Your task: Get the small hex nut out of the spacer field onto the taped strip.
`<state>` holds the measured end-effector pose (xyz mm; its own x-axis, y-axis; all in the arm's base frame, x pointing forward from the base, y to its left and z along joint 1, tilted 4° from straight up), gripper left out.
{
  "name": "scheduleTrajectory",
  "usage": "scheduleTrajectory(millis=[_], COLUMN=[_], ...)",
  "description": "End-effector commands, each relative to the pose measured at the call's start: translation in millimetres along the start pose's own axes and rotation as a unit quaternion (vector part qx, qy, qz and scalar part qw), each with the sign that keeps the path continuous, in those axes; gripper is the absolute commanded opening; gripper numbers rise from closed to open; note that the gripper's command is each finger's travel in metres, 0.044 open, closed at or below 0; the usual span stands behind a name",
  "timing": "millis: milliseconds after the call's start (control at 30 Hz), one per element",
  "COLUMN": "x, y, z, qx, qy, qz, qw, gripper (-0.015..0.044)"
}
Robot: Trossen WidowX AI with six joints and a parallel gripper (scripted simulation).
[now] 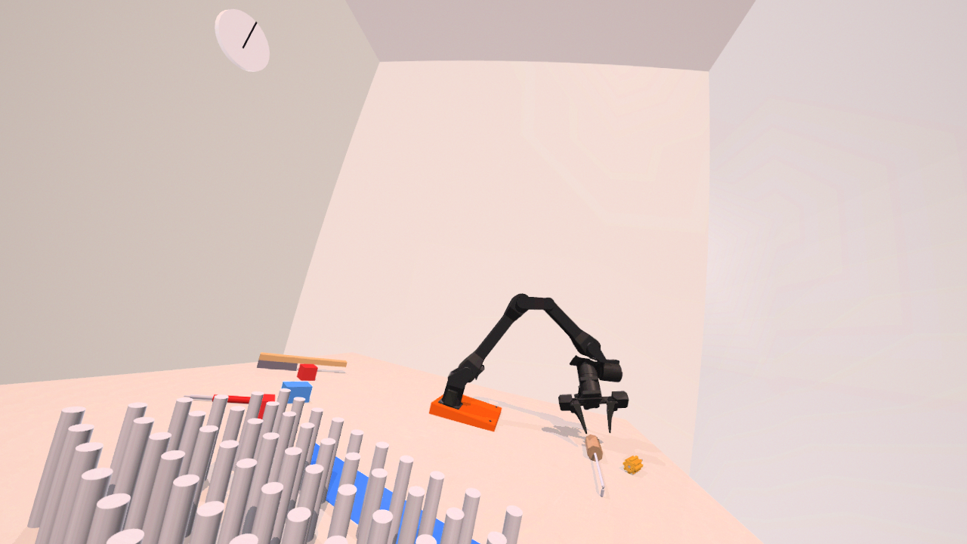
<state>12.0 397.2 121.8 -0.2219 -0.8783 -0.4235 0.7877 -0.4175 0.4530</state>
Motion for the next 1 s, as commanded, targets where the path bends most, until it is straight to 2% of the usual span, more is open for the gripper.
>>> scheduleTrajectory(millis=[0,667,967], x=[6.1,17.5,17.5], y=[-5.2,-17.7,-17.7], z=[-9.6,-30.5,-30.5], qx=[0.004,0.004,0.004], qy=[-0.007,-0.007,-0.007], qz=[0.004,0.004,0.004], qw=[1.0,1.0,1.0], gripper=[0.028,0.028,0.022])
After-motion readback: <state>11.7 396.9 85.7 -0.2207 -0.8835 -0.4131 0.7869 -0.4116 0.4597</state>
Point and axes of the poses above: the point midway between the two fingers, 35 mm back from their tips, its own z axis back along the fingers, its own x axis across the jaws, y = z × x, the point moved 3 cm from there along z, back along the fingers, and after that the axes turned 4 degrees about -z, right-handed, at the moved point
